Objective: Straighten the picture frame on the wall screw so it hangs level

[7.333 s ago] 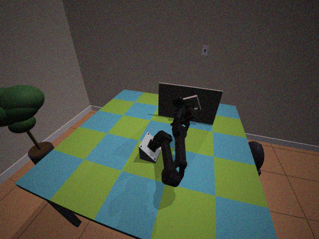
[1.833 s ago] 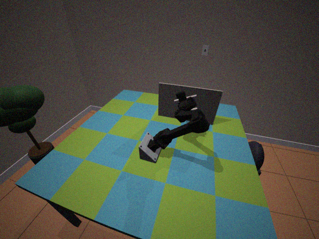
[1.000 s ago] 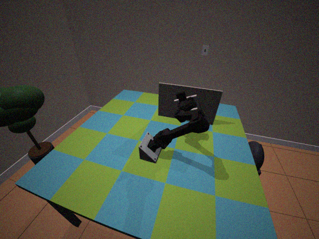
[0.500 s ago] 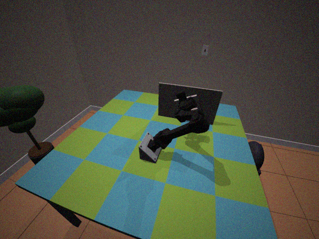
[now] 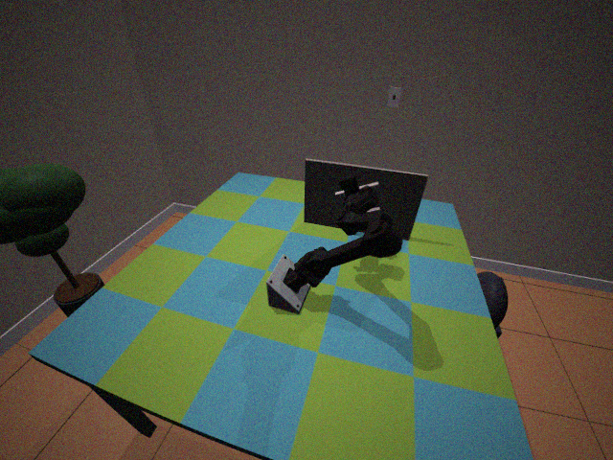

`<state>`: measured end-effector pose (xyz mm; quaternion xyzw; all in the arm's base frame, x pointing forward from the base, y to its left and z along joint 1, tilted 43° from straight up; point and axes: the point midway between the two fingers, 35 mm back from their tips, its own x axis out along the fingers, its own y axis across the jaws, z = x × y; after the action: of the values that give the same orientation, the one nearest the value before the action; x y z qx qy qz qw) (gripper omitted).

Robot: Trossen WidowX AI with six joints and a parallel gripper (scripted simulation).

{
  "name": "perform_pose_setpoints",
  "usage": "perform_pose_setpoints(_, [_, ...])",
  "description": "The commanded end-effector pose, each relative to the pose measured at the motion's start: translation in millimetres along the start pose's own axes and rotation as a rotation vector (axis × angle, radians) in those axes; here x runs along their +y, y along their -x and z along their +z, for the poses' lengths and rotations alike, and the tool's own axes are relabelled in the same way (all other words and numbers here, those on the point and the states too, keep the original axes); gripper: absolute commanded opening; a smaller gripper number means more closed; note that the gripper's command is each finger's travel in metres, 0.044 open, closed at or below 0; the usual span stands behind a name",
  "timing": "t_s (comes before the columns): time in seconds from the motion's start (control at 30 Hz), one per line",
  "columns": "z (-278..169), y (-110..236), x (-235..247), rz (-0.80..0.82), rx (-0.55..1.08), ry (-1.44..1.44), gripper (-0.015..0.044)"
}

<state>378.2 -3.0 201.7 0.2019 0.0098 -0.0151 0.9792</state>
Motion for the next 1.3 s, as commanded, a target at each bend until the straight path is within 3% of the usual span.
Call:
perform_pose_setpoints(0.0, [5.1,-0.3,4.3,0.014,-0.008,0.004,0.0000])
perform_pose_setpoints(1.27, [5.8,-0.4,-3.6,0.005,-0.010,-0.001,0.0000])
